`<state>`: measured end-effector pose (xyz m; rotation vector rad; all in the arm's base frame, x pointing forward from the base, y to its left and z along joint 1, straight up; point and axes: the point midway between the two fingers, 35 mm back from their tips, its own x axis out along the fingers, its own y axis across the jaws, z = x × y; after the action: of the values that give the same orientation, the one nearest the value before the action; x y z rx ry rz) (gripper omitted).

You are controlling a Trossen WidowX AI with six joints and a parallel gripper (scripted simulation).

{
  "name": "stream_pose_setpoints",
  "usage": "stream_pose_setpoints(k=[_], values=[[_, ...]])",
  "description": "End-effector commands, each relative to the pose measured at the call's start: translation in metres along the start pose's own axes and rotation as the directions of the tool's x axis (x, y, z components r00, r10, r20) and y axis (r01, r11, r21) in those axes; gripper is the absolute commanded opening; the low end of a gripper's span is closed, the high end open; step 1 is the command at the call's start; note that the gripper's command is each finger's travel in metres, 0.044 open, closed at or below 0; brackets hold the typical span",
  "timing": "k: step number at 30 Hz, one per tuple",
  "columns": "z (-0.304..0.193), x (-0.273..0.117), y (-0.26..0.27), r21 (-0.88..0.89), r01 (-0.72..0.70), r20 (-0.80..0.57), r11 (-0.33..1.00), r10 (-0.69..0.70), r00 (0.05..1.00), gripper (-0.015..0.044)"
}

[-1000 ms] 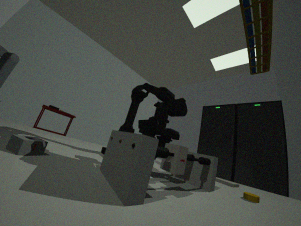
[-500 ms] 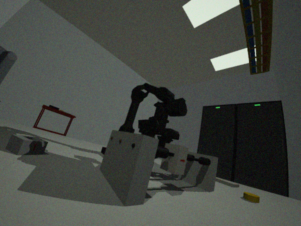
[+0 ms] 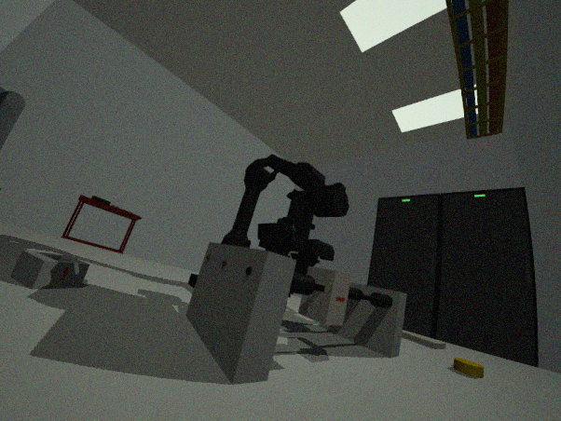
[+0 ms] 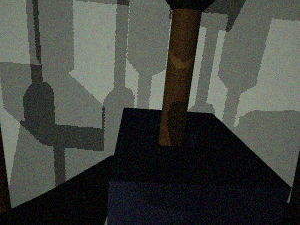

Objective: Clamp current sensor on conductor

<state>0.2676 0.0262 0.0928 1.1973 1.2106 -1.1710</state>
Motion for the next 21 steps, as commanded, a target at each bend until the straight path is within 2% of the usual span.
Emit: stream_pose_setpoints(k=[1,7,15,21], values=[[0.0000,-0.0008,0.0005,0.001,-0.003,0.000,1.000,0.003,1.000,0.0159],[0.0000,-0.0012,0.0002,0.000,-0.003,0.000,1.000,0.003,1.000,0.0001],[0.0000,-0.0012,0.0002,0.000,-0.003,0.000,1.000,0.003,1.000,0.0000],[0.0000,-0.0016,0.0058,0.000,0.083,-0.001,0.997,-0.083,0.997,0.0000]])
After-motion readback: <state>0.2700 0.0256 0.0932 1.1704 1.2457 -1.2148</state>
